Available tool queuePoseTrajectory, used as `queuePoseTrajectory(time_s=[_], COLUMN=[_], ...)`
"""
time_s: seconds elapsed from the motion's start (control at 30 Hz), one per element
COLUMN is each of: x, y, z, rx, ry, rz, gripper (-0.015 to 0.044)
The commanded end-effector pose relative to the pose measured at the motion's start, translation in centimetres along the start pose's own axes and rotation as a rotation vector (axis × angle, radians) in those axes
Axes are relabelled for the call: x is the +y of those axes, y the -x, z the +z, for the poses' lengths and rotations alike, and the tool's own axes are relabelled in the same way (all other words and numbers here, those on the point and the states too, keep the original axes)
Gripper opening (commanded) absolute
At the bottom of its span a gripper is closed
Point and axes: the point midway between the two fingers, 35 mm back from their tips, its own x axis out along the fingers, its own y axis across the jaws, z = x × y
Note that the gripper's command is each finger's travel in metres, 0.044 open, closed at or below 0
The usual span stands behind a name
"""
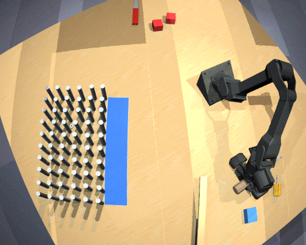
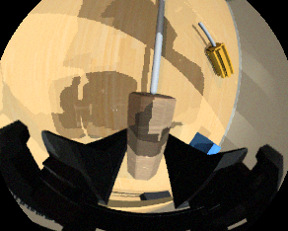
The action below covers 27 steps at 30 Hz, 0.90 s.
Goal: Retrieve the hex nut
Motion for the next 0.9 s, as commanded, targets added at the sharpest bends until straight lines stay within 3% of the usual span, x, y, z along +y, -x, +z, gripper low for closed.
queuePoseTrajectory(time_s=[0.0, 0.67, 0.87], x=[0.54, 0.55, 0.21], y=[-0.42, -0.43, 0.03], z=[-0.04, -0.04, 0.04], rx=[0.000, 0.006, 0.006], ry=[-0.001, 0.015, 0.015], rz=[0.002, -0.043, -0.045], gripper=[0.0000, 0.0000, 0.0157])
